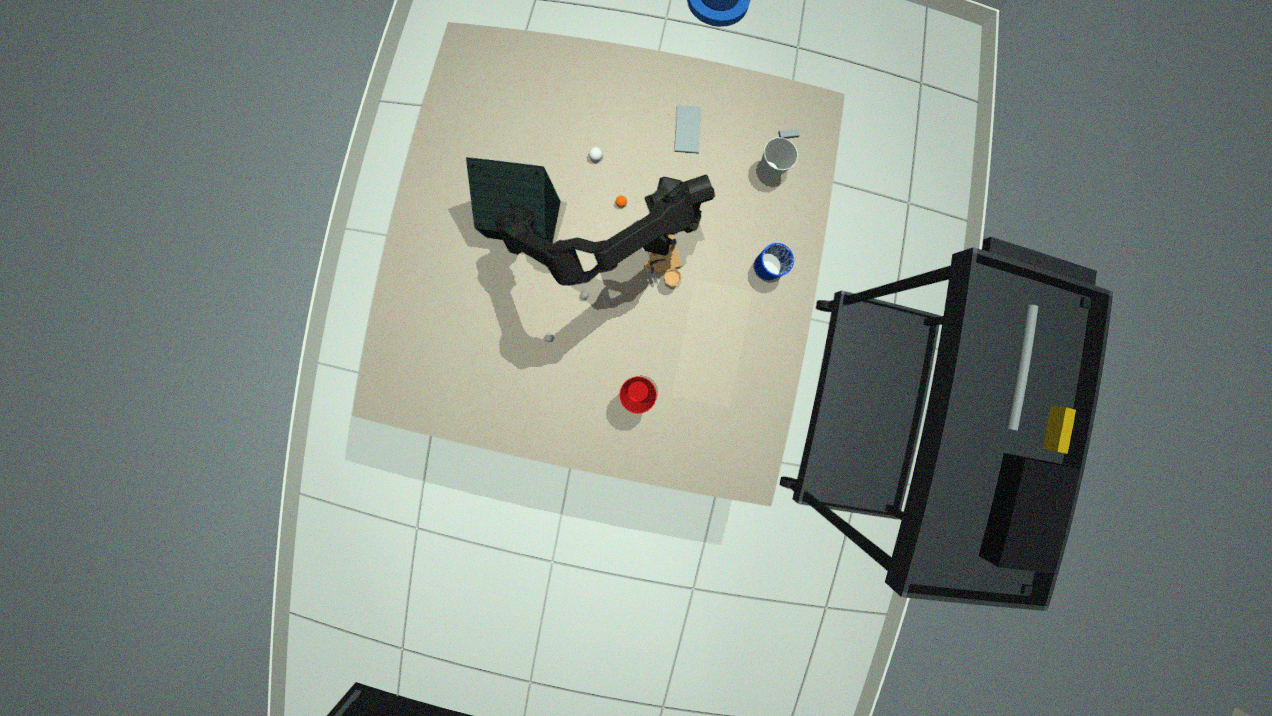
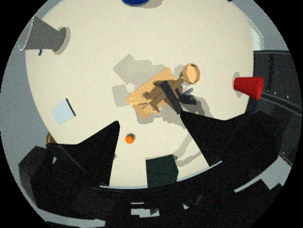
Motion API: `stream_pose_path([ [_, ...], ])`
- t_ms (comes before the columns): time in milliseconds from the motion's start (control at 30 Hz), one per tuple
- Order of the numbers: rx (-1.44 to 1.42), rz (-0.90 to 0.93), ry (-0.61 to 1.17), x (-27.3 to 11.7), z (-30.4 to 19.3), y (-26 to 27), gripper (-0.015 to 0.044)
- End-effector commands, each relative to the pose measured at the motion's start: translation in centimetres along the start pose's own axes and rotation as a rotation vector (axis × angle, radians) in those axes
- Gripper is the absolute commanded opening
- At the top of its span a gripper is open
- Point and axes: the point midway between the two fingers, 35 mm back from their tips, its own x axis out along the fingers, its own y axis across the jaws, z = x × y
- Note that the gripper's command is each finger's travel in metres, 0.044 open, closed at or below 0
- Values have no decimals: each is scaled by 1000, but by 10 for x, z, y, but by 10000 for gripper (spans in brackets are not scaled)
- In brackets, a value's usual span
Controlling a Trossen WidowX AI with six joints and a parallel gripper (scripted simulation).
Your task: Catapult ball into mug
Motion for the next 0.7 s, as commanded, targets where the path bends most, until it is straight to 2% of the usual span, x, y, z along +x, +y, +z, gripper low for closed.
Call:
stream_pose_path([
  [0, -139, 0, 2, -1, 0, 0, 440],
  [667, -829, 0, 4, -3, -2, 0, 440],
])
